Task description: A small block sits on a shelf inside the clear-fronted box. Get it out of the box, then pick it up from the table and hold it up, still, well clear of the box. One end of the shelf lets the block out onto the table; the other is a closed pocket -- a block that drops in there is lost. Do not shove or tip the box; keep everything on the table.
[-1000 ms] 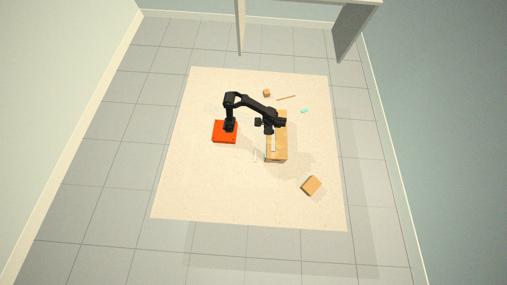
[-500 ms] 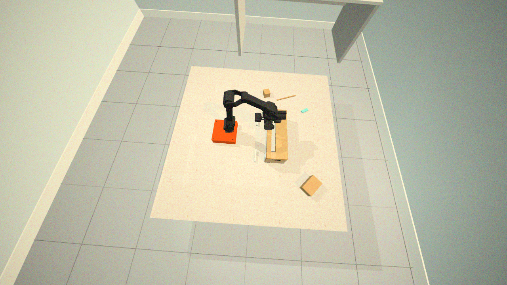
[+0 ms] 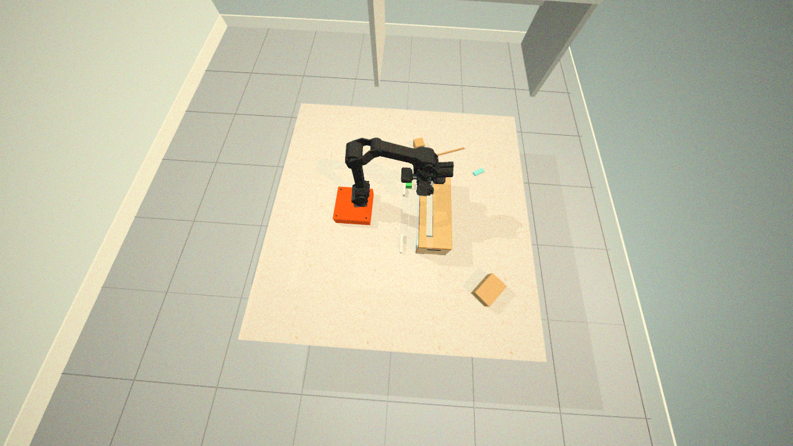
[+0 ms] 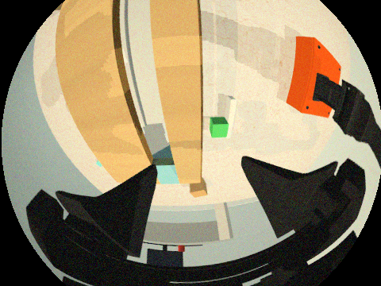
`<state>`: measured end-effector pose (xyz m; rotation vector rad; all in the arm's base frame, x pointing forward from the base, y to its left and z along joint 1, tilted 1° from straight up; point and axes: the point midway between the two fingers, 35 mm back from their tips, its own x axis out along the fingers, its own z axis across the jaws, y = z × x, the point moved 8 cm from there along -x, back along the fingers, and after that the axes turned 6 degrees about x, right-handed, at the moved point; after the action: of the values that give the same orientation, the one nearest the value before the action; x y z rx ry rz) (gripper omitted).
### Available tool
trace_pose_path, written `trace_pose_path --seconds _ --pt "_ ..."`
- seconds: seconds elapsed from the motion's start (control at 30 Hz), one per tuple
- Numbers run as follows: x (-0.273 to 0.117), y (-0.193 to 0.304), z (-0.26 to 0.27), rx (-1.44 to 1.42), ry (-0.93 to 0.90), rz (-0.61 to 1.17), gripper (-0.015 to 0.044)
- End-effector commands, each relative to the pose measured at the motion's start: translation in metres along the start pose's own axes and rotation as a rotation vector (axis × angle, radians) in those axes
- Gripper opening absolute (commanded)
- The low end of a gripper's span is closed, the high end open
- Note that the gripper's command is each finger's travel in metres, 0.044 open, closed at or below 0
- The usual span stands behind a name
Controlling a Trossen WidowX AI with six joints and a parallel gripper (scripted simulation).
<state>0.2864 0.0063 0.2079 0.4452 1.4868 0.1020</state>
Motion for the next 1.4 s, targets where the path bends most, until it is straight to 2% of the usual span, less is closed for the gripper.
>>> trace_pose_path --seconds 0.0,0.1,0.13,0.4,0.63,0.97,1.37 --pt "0.002 0.0 0.0 -0.017 0.001 -0.002 0.0374" --pt "0.003 0.006 -0.004 -0.278 -0.01 -0.032 0.0295" --pt "0.003 0.008 -0.006 -0.391 -0.013 -0.046 0.0285" --pt "0.004 0.028 -0.022 -1.29 0.0 -0.167 0.0285" --pt "0.007 0.042 -0.037 -2.061 0.09 -0.274 0.0285" --pt "0.01 0.052 -0.05 -2.717 0.243 -0.36 0.0285" --pt "0.012 0.063 -0.067 -3.465 0.554 -0.438 0.0285"
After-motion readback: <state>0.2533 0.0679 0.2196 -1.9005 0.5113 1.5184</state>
